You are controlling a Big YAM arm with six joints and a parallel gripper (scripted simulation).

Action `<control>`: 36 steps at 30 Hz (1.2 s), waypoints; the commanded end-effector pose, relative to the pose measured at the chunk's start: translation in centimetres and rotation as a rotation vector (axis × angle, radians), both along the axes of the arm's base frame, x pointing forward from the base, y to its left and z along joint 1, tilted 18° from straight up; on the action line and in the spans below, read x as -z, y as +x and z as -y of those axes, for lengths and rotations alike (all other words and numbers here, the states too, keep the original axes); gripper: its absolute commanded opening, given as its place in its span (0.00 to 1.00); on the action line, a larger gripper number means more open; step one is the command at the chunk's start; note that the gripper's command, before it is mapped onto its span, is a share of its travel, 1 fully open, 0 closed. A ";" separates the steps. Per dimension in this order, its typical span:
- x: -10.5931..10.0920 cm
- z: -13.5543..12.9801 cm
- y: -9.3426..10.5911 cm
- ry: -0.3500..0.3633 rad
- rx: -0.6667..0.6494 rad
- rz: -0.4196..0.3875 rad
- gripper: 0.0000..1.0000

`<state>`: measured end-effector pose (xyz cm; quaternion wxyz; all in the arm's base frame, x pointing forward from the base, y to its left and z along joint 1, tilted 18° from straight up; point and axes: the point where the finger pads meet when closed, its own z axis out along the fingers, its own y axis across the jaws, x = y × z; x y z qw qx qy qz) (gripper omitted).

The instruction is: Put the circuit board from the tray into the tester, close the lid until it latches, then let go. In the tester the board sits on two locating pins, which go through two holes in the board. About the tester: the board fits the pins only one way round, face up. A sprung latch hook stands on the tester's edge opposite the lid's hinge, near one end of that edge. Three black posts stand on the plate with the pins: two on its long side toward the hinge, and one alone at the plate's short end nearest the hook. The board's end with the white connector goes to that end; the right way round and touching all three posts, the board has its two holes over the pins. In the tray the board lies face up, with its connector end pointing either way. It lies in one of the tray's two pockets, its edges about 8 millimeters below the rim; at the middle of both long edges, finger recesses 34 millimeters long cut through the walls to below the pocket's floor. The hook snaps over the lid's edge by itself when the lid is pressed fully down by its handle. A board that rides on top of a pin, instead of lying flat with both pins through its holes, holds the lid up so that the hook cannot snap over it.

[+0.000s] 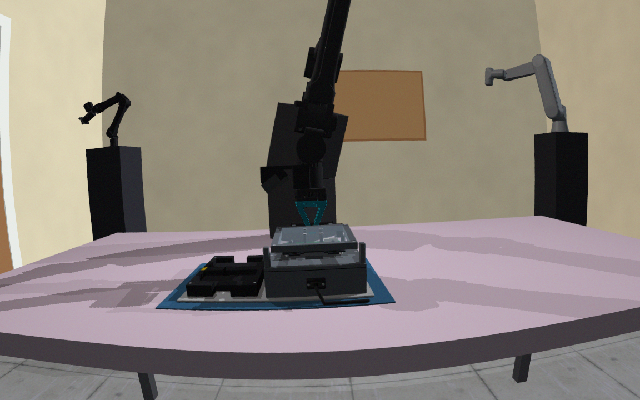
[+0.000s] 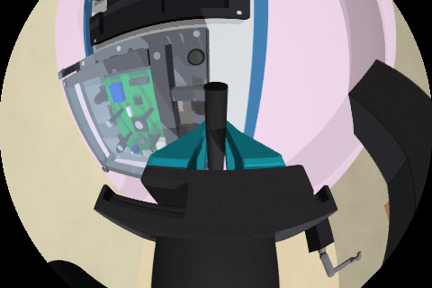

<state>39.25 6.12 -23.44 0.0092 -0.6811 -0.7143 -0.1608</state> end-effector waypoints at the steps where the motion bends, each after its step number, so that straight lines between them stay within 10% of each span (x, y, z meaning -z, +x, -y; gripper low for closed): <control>1: 0.7 -0.5 0.2 -0.004 -0.002 0.003 0.00; 36: 1.0 -0.6 0.3 -0.004 -0.001 0.003 0.00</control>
